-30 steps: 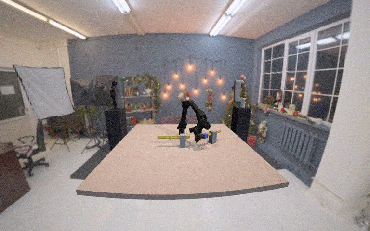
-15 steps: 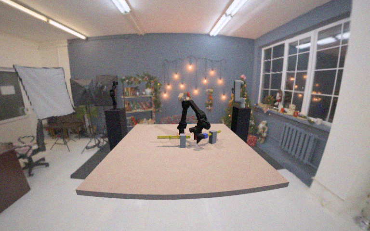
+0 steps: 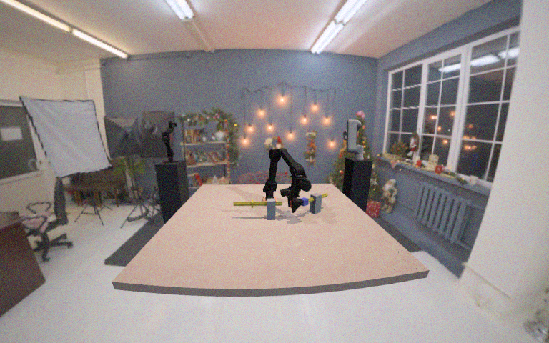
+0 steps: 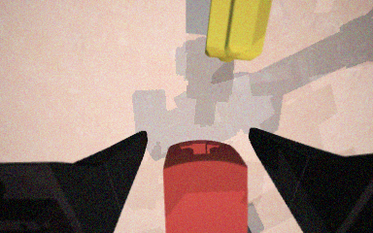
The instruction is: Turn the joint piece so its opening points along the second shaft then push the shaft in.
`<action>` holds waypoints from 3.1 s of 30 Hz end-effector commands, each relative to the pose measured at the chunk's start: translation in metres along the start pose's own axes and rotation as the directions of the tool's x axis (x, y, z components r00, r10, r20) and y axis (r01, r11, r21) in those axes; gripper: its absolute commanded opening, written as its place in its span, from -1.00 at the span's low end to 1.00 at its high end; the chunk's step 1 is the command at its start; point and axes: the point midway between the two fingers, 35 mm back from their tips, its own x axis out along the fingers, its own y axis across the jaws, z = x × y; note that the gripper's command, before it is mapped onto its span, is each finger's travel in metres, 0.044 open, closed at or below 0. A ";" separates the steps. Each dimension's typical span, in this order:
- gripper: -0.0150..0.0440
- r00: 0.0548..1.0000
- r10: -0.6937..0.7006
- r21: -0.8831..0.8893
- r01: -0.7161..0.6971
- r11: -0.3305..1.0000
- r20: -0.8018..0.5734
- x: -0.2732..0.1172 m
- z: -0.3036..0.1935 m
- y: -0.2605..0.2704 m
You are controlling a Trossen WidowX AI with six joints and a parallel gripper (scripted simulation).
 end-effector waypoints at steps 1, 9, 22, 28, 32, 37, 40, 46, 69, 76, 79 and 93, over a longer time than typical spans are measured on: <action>1.00 0.995 0.004 0.003 -0.003 1.000 -0.101 -0.016 0.003 0.001; 1.00 0.989 0.009 0.002 -0.009 1.000 -0.150 -0.024 0.003 0.001; 1.00 0.988 0.034 -0.238 -0.069 0.969 -0.150 -0.057 0.007 0.007; 1.00 0.986 0.051 -0.425 -0.114 0.898 -0.157 -0.085 0.011 0.008; 1.00 0.985 0.062 -0.540 -0.140 0.830 -0.161 -0.104 0.014 0.007; 1.00 0.983 0.075 -0.669 -0.169 0.723 -0.167 -0.127 0.018 0.005; 1.00 0.982 0.083 -0.738 -0.183 0.649 -0.170 -0.140 0.021 0.002; 1.00 0.980 0.095 -0.827 -0.199 0.526 -0.175 -0.159 0.026 -0.003; 1.00 0.989 0.007 -0.982 -0.144 0.126 -0.145 -0.112 0.086 0.000; 1.00 0.988 0.006 -0.959 -0.154 0.236 -0.157 -0.111 0.086 0.000; 1.00 0.986 0.005 -0.931 -0.160 0.329 -0.168 -0.109 0.086 0.000; 1.00 0.976 0.003 -0.690 -0.156 0.707 -0.218 -0.102 0.087 0.000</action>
